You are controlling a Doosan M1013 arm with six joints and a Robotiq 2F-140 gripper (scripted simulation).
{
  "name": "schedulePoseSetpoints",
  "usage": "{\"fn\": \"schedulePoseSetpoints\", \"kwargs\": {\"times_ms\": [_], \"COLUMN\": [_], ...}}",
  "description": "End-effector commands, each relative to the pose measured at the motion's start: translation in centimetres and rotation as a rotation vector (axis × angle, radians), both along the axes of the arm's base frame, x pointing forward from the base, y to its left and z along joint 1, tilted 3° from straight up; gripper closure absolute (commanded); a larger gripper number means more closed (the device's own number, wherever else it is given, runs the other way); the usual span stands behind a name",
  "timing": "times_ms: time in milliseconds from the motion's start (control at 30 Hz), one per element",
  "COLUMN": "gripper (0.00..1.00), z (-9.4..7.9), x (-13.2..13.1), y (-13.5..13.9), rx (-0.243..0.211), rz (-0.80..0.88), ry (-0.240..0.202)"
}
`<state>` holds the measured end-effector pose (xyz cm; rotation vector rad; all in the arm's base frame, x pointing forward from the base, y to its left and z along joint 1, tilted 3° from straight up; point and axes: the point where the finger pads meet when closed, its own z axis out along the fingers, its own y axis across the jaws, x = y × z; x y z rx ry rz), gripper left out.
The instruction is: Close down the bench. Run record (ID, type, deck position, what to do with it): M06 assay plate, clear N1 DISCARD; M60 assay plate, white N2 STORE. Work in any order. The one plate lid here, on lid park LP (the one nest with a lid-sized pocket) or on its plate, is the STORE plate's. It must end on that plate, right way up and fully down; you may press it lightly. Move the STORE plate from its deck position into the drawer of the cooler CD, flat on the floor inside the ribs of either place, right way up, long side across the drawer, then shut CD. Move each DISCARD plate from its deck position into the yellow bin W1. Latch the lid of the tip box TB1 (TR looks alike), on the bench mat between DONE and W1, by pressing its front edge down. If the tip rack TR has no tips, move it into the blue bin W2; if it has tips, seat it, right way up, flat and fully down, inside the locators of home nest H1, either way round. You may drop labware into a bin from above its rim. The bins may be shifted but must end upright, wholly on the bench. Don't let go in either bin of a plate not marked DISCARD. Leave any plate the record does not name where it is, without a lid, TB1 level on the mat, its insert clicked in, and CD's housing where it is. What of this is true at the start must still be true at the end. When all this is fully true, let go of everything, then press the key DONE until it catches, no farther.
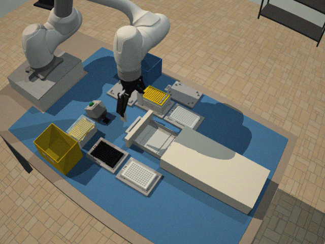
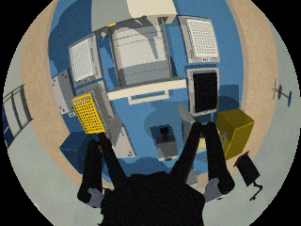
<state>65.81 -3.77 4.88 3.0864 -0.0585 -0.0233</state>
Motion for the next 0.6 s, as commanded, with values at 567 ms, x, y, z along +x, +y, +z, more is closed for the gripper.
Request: {"fn": "schedulePoseSetpoints", "kwargs": {"times_ms": [567], "gripper": [0.34], "z": [0.5], "x": [4.3], "y": [-5.5], "rx": [0.001], "rz": [0.014], "ry": [0.001]}}
